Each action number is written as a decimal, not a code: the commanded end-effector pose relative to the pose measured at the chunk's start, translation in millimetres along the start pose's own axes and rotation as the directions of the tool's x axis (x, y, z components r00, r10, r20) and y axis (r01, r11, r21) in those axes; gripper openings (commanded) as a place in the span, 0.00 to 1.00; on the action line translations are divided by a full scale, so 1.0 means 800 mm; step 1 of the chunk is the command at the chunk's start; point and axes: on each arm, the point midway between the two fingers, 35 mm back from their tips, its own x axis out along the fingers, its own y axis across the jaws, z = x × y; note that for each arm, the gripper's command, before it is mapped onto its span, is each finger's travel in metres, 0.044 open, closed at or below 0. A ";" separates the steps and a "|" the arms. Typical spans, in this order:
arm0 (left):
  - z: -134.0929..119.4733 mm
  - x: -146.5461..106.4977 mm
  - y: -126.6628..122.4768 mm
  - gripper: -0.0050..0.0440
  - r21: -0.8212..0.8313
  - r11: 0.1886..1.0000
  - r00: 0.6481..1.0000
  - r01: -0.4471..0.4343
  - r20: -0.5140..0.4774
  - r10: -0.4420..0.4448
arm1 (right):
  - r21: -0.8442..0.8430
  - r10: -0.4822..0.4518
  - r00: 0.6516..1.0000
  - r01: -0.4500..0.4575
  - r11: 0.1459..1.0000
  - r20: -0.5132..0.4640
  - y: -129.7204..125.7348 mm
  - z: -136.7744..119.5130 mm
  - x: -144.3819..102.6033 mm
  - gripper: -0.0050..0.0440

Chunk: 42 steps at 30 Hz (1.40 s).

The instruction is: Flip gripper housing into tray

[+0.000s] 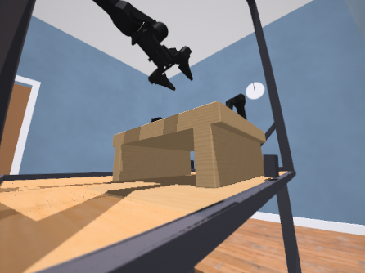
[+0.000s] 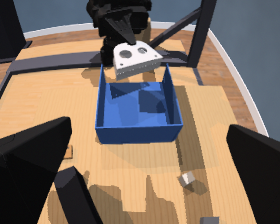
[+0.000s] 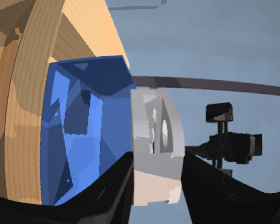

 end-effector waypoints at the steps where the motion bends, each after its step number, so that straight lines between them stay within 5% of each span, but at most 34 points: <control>1: 0.016 -0.010 0.000 1.00 -0.003 1.000 0.999 -0.003 0.034 0.003 | -0.001 -0.006 1.000 0.006 1.000 0.002 0.000 -0.001 0.001 0.34; 42: 0.016 -0.010 0.000 1.00 -0.003 1.000 0.999 -0.003 0.034 0.003 | -0.001 -0.005 1.000 0.005 1.000 0.002 0.034 -0.001 0.005 0.34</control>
